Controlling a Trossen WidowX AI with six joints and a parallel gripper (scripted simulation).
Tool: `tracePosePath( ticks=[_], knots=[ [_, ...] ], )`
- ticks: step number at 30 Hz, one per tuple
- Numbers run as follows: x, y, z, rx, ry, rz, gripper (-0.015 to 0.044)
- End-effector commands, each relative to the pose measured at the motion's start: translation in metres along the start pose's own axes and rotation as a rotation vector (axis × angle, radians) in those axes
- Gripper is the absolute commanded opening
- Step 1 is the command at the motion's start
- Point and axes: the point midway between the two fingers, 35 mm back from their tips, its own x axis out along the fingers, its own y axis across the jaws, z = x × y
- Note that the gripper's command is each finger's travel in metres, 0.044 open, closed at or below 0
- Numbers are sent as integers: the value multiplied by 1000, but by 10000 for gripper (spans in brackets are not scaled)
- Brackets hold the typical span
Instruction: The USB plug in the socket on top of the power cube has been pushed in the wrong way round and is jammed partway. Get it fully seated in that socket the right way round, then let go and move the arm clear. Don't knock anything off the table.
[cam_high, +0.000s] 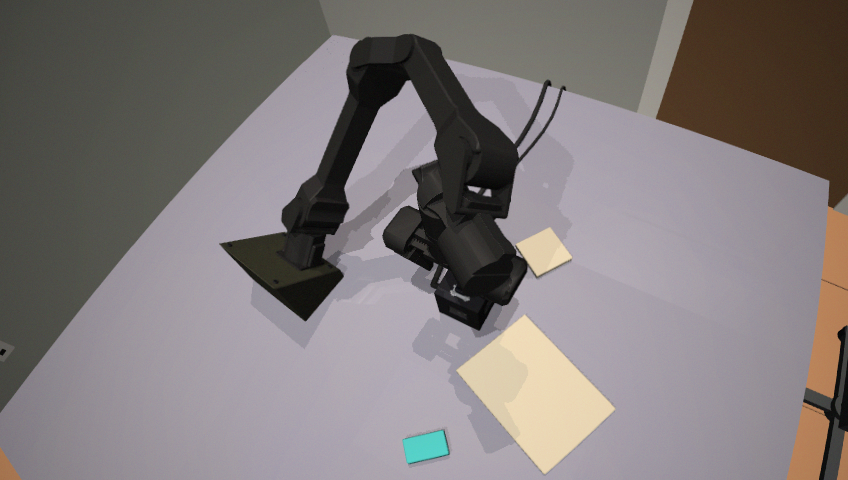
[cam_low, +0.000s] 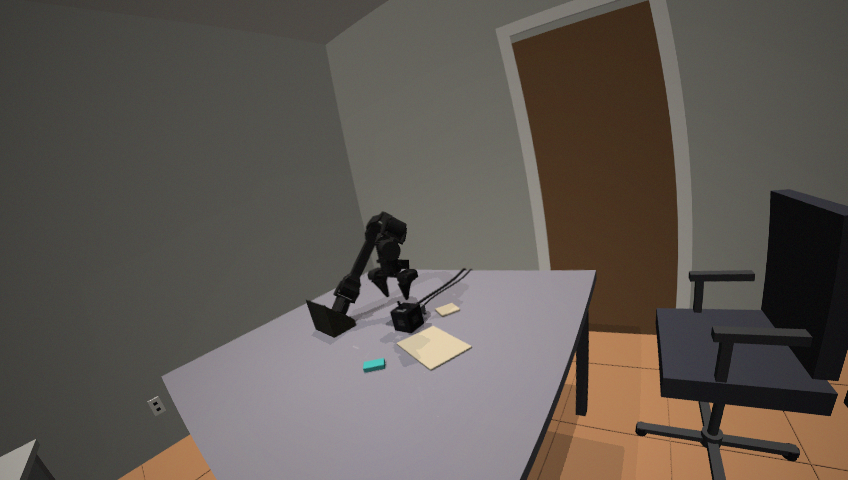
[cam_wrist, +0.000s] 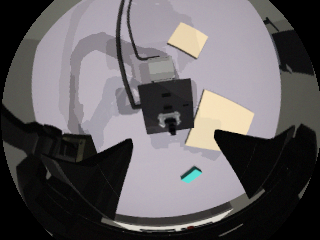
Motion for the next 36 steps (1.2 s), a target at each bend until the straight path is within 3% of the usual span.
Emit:
tracePosePath(
  ticks=[1,18,34,36],
  knots=[
    [4,0,0,3,-4,-3,440],
    [19,0,0,3,-5,-3,440],
    [17,0,0,0,-1,0,20],
    [17,0,0,0,-1,0,0]
  ],
)
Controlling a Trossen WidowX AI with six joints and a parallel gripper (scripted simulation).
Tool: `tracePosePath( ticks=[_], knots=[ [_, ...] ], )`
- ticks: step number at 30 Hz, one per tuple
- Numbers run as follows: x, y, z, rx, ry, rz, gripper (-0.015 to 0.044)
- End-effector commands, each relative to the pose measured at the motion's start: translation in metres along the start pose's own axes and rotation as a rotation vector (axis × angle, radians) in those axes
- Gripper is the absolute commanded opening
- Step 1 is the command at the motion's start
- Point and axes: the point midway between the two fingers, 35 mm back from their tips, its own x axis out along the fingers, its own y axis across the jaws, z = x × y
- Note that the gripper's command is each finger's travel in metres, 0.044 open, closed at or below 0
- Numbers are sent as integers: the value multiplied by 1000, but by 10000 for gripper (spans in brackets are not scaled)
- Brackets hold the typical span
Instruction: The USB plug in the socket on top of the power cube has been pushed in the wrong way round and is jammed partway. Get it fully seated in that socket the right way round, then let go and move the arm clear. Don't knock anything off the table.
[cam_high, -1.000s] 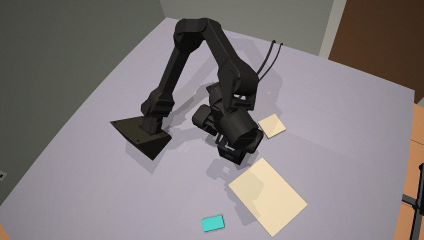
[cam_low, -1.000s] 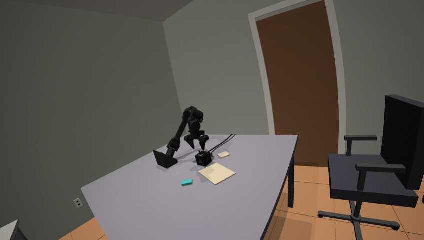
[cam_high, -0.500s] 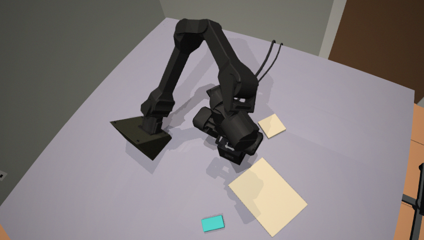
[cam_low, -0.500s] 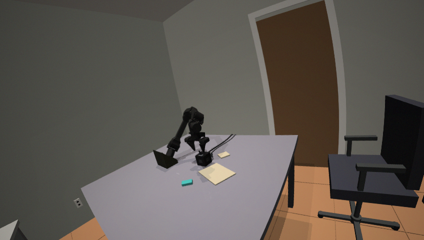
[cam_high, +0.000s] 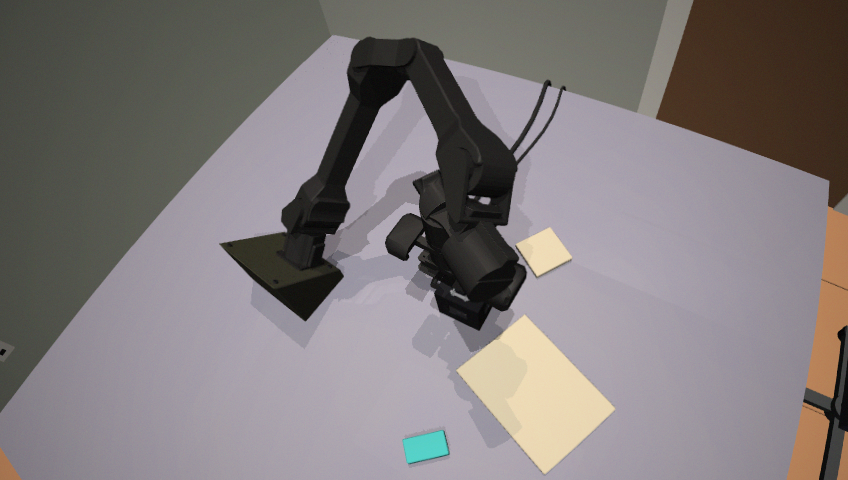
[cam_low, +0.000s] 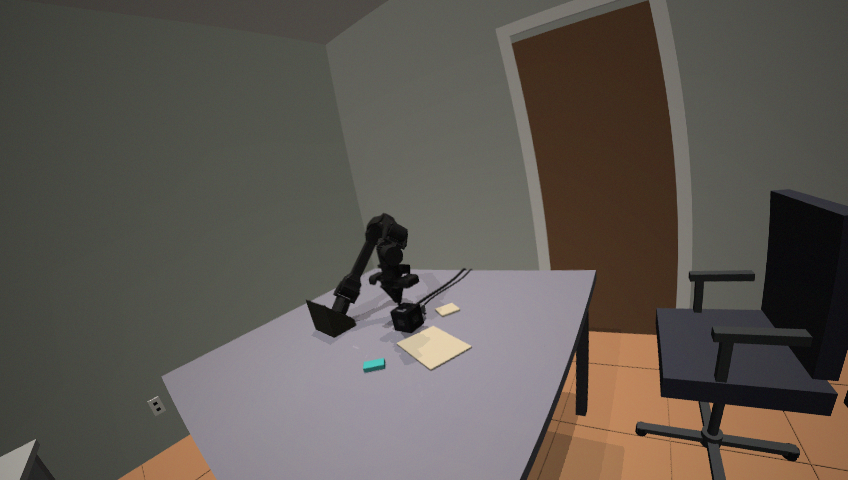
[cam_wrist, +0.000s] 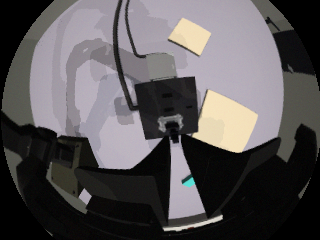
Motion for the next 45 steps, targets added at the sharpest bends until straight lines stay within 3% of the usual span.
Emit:
tracePosePath(
  ticks=[1,45],
  knots=[
    [0,0,0,0,0,1,0],
    [-18,0,0,1,1,1,0]
  ],
)
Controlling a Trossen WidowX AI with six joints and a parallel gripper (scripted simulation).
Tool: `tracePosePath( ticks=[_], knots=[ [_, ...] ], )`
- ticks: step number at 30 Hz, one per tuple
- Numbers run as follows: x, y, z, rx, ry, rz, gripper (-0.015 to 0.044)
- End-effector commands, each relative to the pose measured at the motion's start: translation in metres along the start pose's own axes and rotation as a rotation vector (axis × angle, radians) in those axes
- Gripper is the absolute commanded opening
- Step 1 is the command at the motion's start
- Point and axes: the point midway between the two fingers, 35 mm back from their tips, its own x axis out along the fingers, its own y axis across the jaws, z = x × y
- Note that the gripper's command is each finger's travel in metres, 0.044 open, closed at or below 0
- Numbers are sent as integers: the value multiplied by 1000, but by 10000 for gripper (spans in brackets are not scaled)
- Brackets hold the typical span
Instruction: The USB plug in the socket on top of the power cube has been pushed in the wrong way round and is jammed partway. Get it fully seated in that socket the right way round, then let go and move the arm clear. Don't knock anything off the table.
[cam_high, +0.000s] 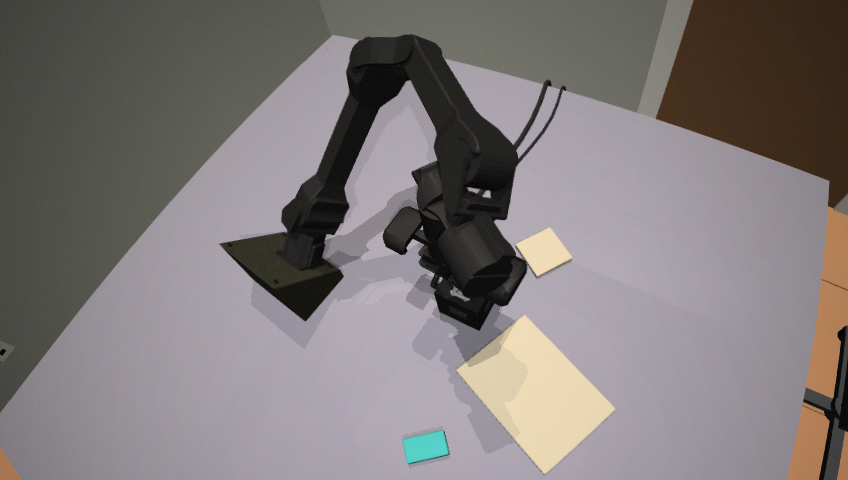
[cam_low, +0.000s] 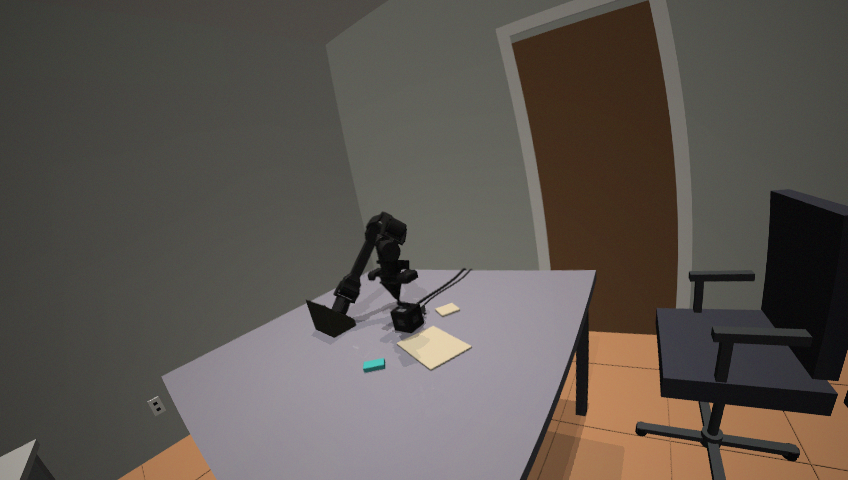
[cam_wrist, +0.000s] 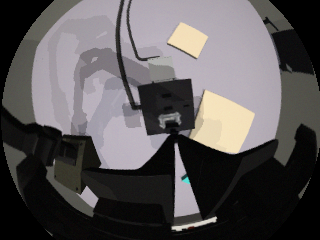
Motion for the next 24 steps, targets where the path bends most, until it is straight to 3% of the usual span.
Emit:
tracePosePath(
  ticks=[1,24],
  knots=[
    [-4,0,0,-4,5,0,0],
    [-13,0,0,60,2,0,0]
  ],
)
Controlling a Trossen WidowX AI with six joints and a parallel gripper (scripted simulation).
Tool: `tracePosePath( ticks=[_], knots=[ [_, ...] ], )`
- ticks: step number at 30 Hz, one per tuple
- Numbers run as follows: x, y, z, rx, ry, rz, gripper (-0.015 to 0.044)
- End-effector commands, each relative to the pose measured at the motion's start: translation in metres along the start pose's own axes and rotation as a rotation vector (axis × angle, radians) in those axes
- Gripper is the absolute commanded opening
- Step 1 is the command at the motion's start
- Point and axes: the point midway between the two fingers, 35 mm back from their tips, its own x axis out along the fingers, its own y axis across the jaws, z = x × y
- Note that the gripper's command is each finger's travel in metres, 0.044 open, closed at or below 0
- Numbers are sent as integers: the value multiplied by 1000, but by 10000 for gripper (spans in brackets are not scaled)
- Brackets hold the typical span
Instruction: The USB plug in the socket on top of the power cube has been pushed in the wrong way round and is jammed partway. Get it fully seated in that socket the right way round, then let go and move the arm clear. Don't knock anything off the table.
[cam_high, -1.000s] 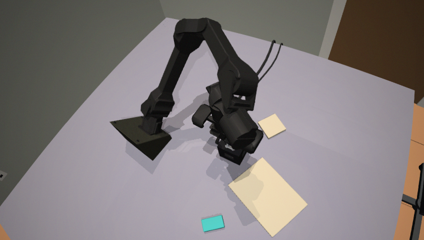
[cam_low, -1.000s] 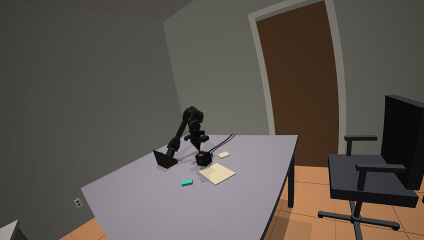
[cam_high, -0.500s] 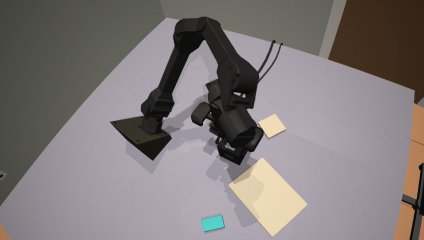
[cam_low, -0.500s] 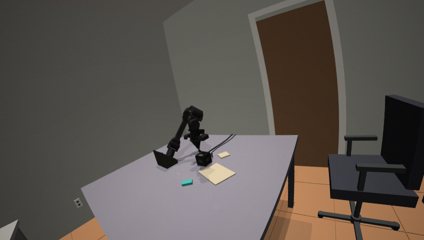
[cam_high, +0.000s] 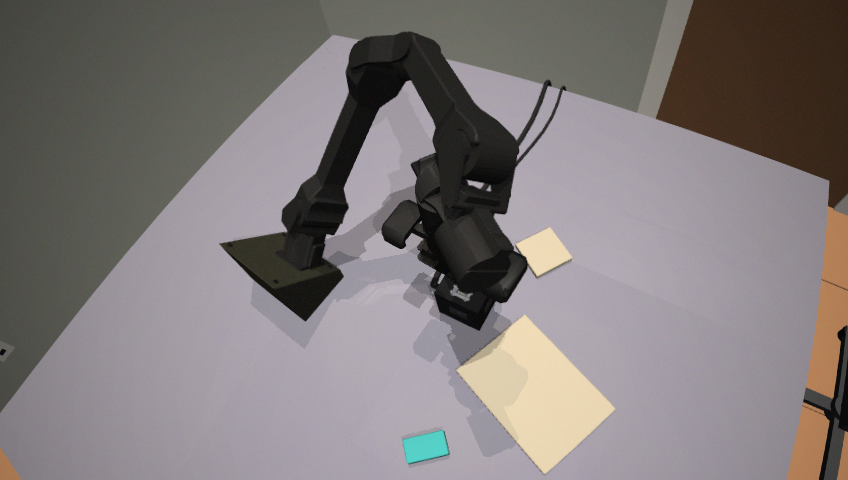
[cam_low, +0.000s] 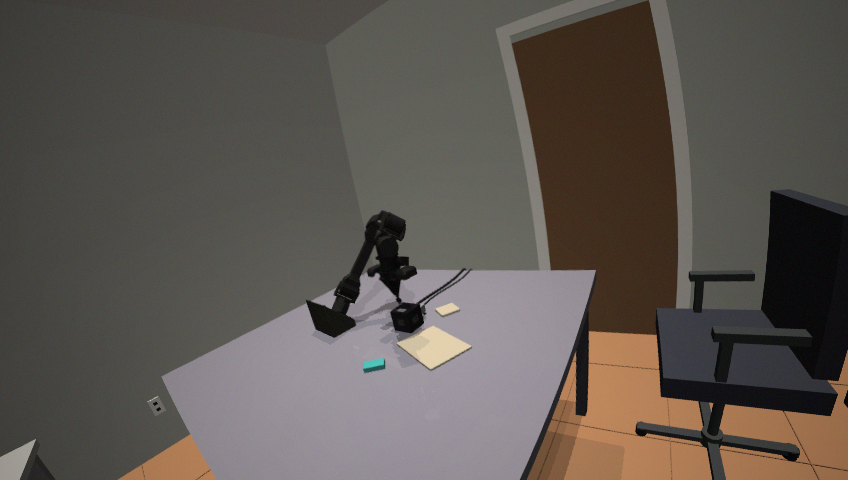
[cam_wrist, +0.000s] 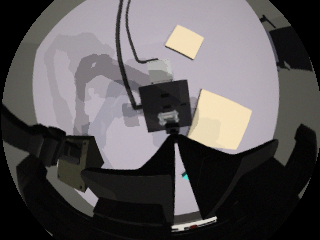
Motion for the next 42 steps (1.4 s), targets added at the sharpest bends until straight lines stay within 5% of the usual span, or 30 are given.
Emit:
tracePosePath(
  ticks=[1,42],
  knots=[
    [1,0,0,60,1,2,0],
    [1,0,0,1143,1,2,0]
  ],
)
